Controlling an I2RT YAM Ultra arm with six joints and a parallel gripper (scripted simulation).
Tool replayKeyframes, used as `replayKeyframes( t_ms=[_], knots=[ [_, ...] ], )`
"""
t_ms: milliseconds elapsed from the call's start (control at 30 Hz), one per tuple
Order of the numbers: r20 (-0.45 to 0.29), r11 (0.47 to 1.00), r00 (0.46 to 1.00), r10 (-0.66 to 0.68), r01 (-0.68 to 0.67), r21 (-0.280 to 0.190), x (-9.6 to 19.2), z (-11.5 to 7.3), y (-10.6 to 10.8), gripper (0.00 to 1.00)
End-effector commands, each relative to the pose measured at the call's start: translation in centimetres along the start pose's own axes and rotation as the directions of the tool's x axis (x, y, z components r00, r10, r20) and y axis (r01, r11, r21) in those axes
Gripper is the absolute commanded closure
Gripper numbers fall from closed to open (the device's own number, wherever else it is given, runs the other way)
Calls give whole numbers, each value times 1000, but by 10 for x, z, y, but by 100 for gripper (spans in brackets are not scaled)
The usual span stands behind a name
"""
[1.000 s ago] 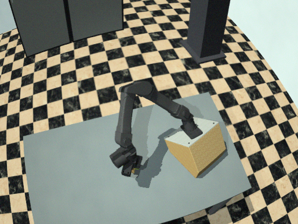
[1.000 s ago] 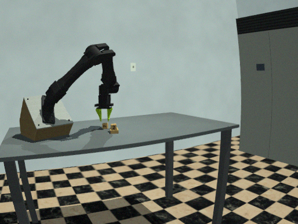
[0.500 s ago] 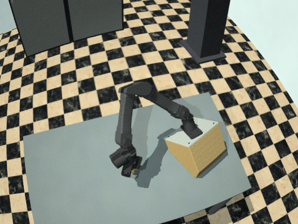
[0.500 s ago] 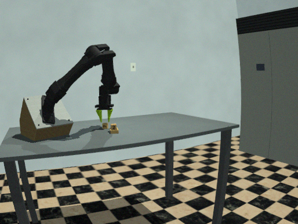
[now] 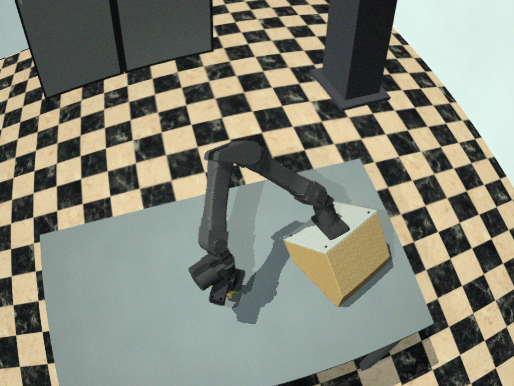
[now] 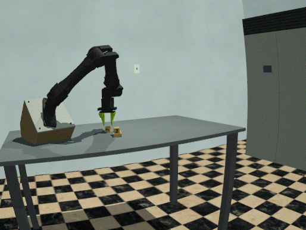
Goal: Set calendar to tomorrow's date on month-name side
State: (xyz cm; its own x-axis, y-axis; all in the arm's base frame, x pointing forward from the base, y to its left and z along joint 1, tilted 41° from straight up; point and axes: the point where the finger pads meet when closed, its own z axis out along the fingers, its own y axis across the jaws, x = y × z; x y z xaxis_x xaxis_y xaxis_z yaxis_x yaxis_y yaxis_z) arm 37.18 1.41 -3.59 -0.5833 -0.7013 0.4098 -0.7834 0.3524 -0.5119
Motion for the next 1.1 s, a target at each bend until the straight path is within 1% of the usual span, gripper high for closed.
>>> replayKeyframes(
  t_ms=[0, 933, 1067],
  knots=[
    [20, 1000, 1000, -16, 16, 11, -5, -6, 2, 55],
    [17, 1000, 1000, -15, 15, 8, -9, -4, 3, 55],
    [32, 1000, 999, 3, -4, 19, -10, -10, -4, 55]
  ],
)
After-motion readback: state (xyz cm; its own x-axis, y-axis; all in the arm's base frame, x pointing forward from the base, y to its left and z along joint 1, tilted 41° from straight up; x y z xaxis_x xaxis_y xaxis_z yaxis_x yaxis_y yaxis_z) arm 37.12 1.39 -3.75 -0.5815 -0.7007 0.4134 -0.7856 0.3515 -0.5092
